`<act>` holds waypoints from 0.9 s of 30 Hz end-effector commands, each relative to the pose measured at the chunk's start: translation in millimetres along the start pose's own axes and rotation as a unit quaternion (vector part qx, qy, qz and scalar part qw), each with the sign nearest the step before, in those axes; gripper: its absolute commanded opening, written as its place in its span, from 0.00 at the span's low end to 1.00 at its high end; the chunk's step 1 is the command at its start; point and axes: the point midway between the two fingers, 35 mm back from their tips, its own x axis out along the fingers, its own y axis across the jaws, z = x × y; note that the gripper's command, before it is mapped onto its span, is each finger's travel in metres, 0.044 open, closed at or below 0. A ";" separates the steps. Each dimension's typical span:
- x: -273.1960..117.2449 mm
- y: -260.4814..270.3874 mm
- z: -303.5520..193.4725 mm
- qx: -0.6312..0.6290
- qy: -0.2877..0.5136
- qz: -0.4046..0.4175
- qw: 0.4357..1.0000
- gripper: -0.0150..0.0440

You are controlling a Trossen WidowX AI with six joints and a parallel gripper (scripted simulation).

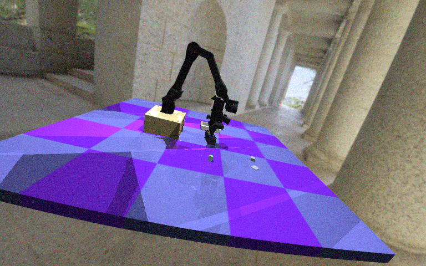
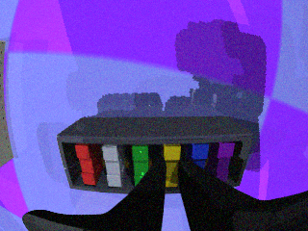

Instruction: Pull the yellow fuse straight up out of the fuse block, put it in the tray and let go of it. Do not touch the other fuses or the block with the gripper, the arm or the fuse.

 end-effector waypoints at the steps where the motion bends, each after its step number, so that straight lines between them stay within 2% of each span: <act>1: -0.8 -0.1 0.1 0.000 0.000 0.000 1.000 0.25; 27: -13.5 -0.2 0.7 -0.001 0.000 0.000 1.000 0.25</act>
